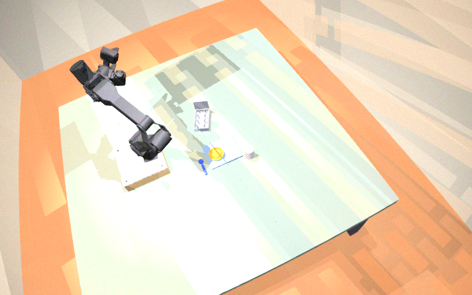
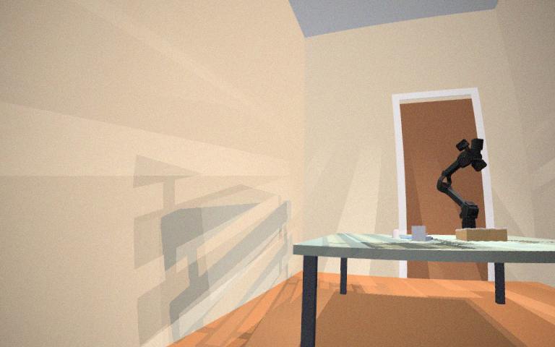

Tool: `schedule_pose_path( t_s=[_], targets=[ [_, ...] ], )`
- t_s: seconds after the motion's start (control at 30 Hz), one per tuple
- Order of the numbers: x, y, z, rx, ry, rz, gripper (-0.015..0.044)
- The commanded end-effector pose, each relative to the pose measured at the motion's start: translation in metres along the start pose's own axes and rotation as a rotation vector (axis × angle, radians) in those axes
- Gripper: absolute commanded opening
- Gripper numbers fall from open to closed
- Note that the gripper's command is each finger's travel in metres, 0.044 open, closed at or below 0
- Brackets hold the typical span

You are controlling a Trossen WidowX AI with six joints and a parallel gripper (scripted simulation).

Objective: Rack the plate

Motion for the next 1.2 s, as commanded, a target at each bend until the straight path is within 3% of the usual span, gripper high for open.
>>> schedule_pose_path(
  t_s=[0.0, 0.6, 1.17],
  targets=[
    [0.000, 0.000, 0.000, -0.003, 0.000, 0.005, 0.0400],
    [0.000, -0.030, -0.049, -0.286, 0.096, 0.515, 0.0400],
    [0.007, -0.090, -0.091, -0.537, 0.397, 0.931, 0.0400]
  ],
)
Point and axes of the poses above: the point midway between the two fingers, 35 mm back from their tips, its own z axis back along the fingers, its own x axis across the jaws, y = z × x, the point moved 5 cm from there along z, back along the fingers
